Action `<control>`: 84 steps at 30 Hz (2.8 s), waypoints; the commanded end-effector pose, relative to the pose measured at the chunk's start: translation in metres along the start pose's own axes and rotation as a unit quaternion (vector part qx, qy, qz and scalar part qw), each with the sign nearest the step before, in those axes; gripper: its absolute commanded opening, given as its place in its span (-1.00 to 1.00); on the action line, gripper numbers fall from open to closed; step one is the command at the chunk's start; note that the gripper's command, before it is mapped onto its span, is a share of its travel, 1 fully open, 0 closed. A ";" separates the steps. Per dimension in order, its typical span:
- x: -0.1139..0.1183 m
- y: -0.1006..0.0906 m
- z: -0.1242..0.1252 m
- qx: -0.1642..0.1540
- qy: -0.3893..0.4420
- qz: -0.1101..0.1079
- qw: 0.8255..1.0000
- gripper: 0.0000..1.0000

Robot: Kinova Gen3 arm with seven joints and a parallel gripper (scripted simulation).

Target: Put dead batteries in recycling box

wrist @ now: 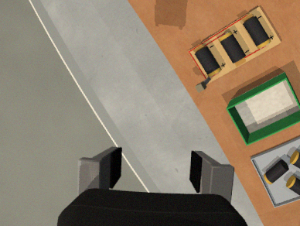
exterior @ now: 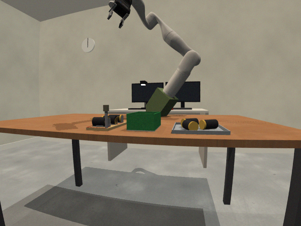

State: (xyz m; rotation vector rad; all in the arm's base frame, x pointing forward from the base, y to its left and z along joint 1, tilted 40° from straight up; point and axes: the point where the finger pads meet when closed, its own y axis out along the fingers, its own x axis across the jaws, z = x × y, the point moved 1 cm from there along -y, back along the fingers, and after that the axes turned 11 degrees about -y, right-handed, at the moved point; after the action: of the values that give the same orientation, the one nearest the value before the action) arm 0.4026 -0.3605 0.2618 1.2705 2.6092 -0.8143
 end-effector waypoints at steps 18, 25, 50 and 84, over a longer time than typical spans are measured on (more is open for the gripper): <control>0.011 0.043 0.017 0.015 -0.030 -0.040 0.999 1.00; 0.011 0.043 0.017 0.015 -0.030 -0.040 0.999 1.00; 0.025 0.082 0.035 0.030 -0.064 -0.078 0.994 1.00; 0.045 0.125 0.055 0.048 -0.108 -0.126 0.985 1.00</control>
State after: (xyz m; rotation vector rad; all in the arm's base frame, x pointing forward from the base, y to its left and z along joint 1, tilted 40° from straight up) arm 0.4617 -0.2957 0.1478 0.8278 2.6117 -1.0633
